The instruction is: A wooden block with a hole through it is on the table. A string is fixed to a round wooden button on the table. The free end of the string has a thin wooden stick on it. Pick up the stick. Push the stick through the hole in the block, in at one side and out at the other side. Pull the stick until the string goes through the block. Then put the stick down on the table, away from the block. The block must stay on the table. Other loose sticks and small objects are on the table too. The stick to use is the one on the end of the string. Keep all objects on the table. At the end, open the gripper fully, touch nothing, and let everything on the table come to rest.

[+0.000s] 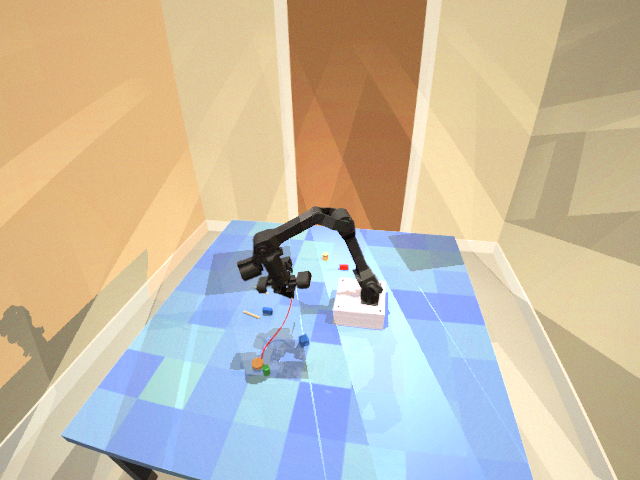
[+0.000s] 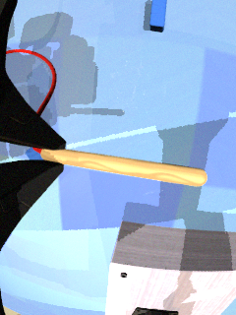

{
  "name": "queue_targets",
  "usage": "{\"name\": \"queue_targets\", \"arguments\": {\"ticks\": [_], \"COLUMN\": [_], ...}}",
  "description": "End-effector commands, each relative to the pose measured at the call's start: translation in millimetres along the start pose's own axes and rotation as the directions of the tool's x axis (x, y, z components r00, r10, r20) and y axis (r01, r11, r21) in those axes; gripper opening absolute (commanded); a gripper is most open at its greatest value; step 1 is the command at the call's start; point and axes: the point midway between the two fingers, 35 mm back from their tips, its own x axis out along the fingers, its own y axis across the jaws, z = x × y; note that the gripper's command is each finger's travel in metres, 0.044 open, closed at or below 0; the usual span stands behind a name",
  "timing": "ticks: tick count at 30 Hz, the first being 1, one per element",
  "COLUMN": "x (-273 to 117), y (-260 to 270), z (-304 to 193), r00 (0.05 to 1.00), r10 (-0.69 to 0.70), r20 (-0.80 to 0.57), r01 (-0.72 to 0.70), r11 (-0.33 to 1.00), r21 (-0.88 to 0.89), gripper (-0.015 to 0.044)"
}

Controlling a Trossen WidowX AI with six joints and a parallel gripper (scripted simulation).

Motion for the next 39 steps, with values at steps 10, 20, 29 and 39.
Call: {"name": "queue_targets", "arguments": {"ticks": [10,20,29,39], "x": [-0.3,-0.5,-0.6,-0.8], "y": [0.7,1.5,2.2,2.9], "z": [0.0,0.4,0.8,1.2], "r00": [1.0,1.0,1.0,0.999], "r10": [-0.006,-0.008,-0.01,-0.013], "r20": [-0.012,-0.018,-0.024,-0.03], "r01": [0.0,-0.007,-0.016,-0.028], "r11": [0.91,0.717,0.47,0.145], "r21": [-0.415,-0.697,-0.882,-0.989], "gripper": [0.0,0.0,0.0,0.0]}}
